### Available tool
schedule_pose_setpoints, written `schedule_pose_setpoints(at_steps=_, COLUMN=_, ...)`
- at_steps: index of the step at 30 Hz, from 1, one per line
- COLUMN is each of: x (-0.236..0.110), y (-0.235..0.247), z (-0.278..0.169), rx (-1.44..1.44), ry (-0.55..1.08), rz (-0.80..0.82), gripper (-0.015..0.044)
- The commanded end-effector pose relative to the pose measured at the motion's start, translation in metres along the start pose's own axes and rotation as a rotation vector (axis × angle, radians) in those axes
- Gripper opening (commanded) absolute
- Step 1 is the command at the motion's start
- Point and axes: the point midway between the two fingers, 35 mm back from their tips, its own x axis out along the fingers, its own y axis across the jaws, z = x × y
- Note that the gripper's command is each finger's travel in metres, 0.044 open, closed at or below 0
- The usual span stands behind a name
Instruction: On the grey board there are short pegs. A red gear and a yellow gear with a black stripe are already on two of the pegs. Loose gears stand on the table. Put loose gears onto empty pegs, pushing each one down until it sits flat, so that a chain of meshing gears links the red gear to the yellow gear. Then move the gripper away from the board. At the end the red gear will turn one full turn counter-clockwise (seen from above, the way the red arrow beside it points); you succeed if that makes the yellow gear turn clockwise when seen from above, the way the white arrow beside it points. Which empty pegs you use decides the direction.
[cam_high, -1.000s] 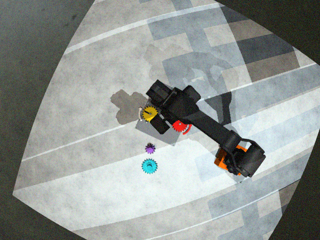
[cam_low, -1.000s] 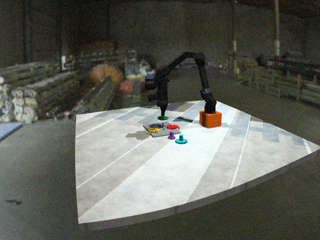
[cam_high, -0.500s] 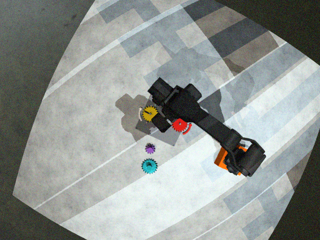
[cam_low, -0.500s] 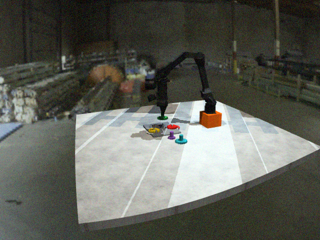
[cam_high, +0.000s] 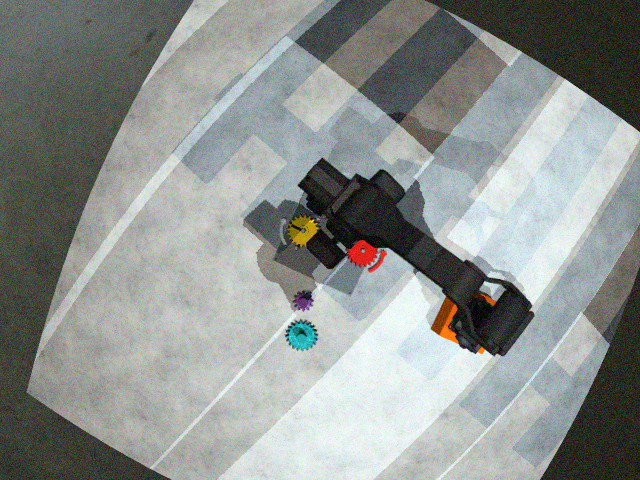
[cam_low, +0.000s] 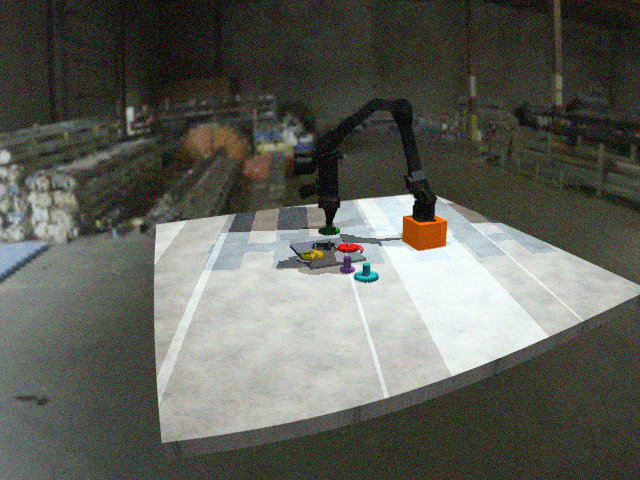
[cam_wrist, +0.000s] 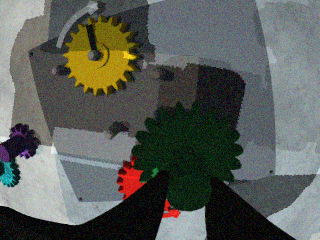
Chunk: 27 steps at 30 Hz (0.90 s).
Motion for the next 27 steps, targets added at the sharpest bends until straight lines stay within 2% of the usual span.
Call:
schedule_pose_setpoints(at_steps=1, x=0.005, y=0.000, z=0.000, rx=-0.049, ry=-0.002, rz=0.000, gripper=0.0000)
schedule_pose_setpoints(at_steps=12, x=0.021, y=-0.001, z=0.000, rx=-0.091, ry=-0.002, rz=0.000, gripper=0.0000)
schedule_pose_setpoints(at_steps=27, x=0.042, y=0.000, z=0.000, rx=0.124, ry=-0.002, rz=0.000, gripper=0.0000)
